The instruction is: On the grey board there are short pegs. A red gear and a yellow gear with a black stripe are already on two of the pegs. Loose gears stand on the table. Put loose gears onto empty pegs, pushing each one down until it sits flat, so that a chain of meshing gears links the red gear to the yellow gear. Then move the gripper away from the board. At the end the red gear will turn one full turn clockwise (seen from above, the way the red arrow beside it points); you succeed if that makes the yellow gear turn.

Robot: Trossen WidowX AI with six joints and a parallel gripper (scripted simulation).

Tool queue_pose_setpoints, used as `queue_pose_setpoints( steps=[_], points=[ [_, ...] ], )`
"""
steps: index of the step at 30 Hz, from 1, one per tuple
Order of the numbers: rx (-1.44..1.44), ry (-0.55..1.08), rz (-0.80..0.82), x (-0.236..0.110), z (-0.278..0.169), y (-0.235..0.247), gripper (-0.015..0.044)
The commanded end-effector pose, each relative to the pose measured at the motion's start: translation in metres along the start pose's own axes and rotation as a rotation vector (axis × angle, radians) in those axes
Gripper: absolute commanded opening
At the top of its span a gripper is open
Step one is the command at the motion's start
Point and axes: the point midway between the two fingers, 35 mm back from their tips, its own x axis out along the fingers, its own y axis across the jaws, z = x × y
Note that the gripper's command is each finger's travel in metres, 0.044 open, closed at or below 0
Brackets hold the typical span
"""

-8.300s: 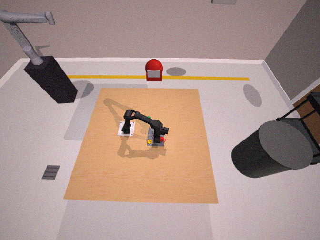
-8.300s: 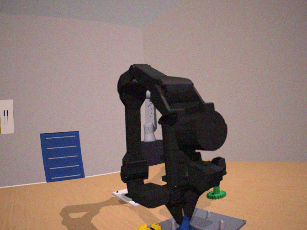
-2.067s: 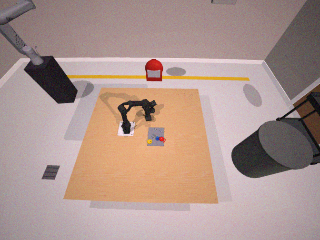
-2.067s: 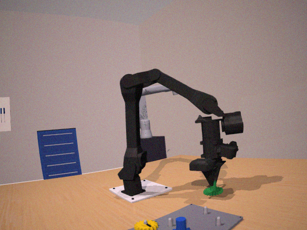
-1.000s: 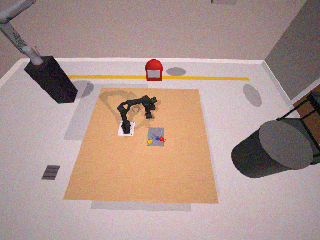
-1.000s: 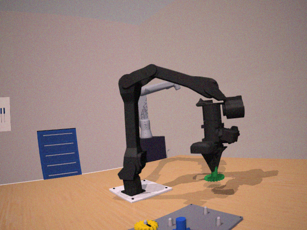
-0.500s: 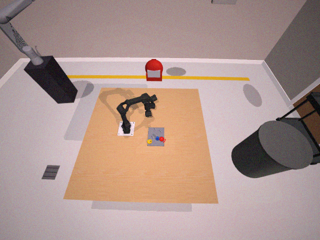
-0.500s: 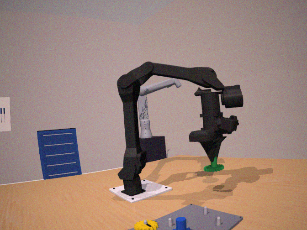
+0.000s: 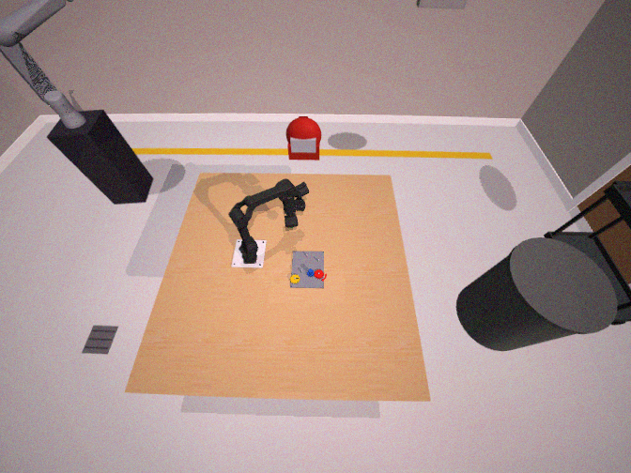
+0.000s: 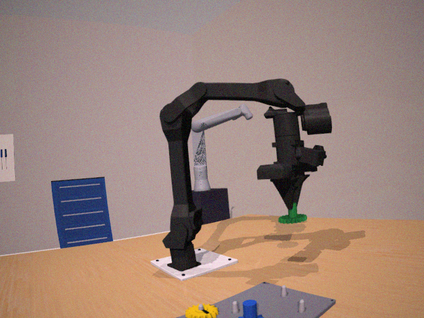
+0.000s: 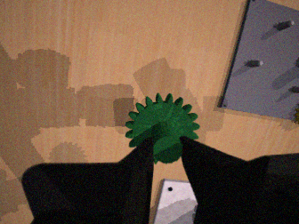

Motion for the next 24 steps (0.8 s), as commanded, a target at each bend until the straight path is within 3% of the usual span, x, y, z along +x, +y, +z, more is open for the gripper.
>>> queue_pose_setpoints(
  steps=[1,10,24],
  points=[
    [-0.002,-0.014,0.005,-0.013,-0.001,-0.002,0.0],
    [-0.002,-0.013,0.004,-0.029,-0.006,-0.005,0.0],
    [0.017,-0.016,0.005,-0.02,0.007,-0.026,0.0]
  ],
)
